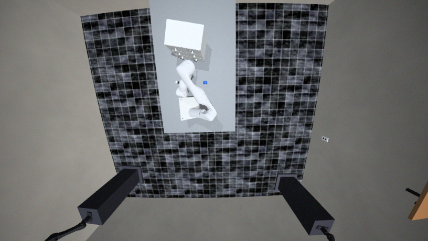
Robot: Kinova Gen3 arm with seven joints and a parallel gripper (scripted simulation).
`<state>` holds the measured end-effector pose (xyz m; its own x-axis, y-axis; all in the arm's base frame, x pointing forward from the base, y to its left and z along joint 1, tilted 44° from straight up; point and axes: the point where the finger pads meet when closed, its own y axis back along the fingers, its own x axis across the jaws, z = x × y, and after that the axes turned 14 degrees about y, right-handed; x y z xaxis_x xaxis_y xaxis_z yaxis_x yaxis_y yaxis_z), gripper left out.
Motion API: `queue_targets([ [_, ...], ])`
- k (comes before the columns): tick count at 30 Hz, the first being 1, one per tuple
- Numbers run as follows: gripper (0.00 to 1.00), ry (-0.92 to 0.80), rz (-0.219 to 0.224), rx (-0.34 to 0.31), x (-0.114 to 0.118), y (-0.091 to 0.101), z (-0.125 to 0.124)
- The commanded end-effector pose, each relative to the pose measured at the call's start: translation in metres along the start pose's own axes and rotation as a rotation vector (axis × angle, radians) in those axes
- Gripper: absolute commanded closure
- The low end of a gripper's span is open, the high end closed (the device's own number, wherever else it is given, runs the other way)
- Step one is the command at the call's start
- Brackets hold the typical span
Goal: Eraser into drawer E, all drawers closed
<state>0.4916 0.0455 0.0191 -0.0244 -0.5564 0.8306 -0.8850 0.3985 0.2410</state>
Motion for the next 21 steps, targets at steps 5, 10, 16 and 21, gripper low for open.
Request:
queue_targets([
  [5,0.0,-0.002,-0.001,-0.002,0.0003,0.0007,-0.0017],
  [10,0.0,-0.002,-0.003,-0.013,0.0005,0.0018,-0.0022],
  [16,0.0,-0.002,-0.008,-0.032,0.0007,0.004,-0.0032],
  [21,0.0,-0.002,-0.012,-0.045,0.0007,0.0055,-0.0038],
])
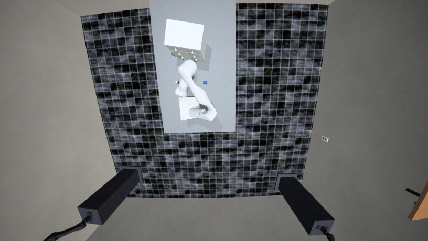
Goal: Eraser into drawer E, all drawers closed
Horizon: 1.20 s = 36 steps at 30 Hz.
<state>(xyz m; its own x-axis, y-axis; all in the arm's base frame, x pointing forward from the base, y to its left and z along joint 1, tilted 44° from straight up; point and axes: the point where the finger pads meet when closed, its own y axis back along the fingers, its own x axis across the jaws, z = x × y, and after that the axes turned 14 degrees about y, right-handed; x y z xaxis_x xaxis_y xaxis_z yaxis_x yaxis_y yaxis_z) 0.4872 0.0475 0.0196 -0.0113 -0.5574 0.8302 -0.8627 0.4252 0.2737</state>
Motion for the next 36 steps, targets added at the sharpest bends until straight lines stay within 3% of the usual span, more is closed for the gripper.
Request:
queue_targets([
  [1,0.0,-0.008,-0.001,-0.004,0.001,0.001,-0.004],
  [36,0.0,-0.007,-0.06,-0.236,0.004,0.027,-0.014],
])
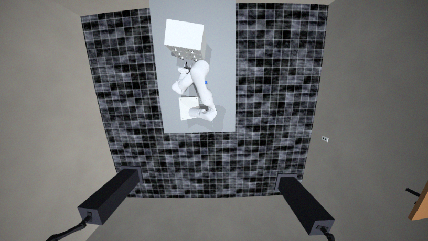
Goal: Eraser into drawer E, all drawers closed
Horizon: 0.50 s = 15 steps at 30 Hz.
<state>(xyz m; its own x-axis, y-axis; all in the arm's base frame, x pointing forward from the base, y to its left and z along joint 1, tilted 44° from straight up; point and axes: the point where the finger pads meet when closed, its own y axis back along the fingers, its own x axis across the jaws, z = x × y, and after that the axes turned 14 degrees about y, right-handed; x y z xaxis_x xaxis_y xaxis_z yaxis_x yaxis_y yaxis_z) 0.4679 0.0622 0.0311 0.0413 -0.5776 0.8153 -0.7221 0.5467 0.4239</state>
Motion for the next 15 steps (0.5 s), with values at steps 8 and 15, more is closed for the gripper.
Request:
queue_targets([
  [8,0.0,-0.018,-0.024,-0.077,0.003,0.012,-0.009],
  [15,0.0,-0.018,-0.036,-0.125,0.003,0.018,-0.01],
])
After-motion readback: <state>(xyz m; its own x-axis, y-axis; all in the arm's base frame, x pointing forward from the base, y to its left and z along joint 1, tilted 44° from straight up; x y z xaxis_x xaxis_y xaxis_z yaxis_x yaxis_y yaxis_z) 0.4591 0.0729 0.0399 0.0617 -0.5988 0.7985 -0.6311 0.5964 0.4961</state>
